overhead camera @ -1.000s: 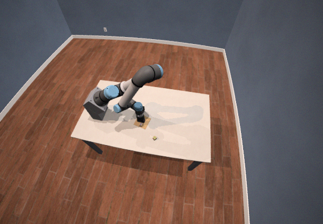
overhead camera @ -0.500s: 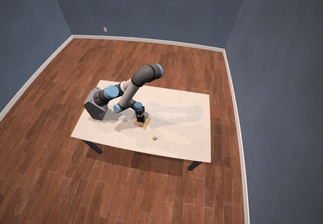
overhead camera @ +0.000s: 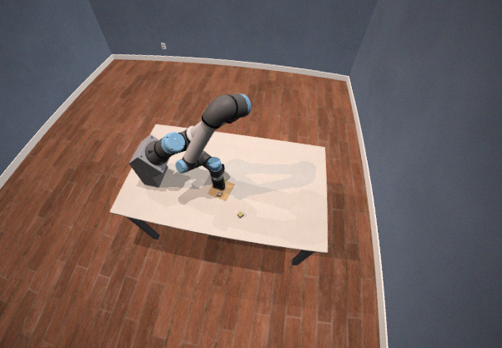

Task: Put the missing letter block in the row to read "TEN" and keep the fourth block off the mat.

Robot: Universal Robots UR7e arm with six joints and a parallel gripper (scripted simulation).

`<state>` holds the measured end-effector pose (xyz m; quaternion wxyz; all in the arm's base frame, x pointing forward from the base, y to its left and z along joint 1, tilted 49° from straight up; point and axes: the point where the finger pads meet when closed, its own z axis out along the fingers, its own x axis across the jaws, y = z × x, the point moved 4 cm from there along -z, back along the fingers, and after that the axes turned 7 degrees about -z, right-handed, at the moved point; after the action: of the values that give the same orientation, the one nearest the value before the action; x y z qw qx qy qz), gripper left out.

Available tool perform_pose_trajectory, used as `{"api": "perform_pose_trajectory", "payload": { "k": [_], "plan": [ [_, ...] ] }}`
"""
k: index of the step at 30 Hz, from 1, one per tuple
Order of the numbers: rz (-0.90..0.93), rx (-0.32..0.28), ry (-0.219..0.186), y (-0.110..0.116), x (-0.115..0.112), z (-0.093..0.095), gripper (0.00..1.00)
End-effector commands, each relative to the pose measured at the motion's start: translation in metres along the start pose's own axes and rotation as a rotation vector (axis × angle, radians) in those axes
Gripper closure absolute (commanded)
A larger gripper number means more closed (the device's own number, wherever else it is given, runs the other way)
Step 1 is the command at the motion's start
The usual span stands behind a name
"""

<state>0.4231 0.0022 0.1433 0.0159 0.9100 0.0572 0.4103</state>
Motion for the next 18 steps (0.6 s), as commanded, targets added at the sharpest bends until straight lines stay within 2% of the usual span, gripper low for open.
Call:
{"api": "perform_pose_trajectory", "payload": {
  "k": [1, 18],
  "plan": [
    [0.0, 0.0, 0.001, 0.0, 0.0, -0.004, 0.13],
    [0.0, 0.0, 0.001, 0.0, 0.0, -0.029, 0.13]
  ]
}}
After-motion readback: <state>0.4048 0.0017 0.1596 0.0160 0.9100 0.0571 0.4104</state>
